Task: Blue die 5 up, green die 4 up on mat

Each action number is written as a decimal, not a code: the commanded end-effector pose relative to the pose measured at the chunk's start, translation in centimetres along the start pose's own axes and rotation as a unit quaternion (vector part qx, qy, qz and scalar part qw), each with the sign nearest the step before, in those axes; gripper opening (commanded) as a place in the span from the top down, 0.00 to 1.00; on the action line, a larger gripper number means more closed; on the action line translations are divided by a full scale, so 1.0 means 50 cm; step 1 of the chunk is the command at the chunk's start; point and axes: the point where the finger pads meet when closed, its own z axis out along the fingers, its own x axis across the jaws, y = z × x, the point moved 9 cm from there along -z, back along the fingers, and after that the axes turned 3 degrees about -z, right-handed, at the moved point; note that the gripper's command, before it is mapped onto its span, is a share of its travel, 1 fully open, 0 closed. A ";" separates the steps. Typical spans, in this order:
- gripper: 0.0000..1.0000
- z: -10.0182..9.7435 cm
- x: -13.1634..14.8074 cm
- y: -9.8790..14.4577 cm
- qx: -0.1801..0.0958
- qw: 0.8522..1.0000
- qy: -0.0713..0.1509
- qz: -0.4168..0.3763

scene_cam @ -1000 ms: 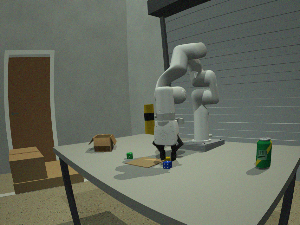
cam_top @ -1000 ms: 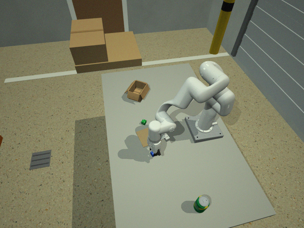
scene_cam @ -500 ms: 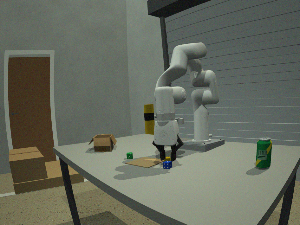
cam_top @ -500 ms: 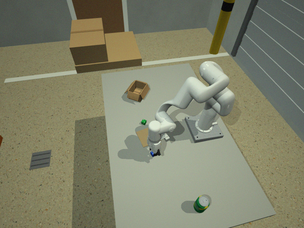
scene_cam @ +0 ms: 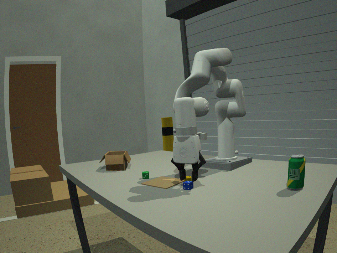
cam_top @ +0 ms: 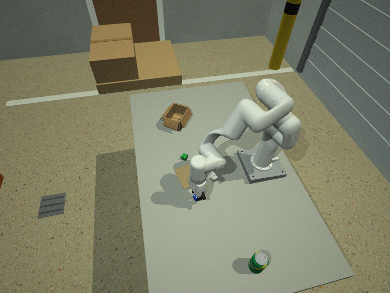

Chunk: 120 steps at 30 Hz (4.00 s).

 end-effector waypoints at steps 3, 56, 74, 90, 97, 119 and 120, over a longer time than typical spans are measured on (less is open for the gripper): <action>0.53 -0.003 0.000 0.002 -0.002 1.000 0.000 0.000; 0.53 0.065 0.000 0.002 -0.002 1.000 0.000 0.000; 0.53 0.066 0.000 0.002 -0.002 1.000 0.000 0.000; 0.53 0.066 0.000 0.002 -0.002 1.000 0.000 0.000; 0.73 0.066 0.000 0.002 -0.002 1.000 0.000 0.000; 0.73 0.066 0.000 0.002 -0.002 1.000 0.000 0.000; 0.73 0.066 0.000 0.002 -0.002 1.000 0.000 0.000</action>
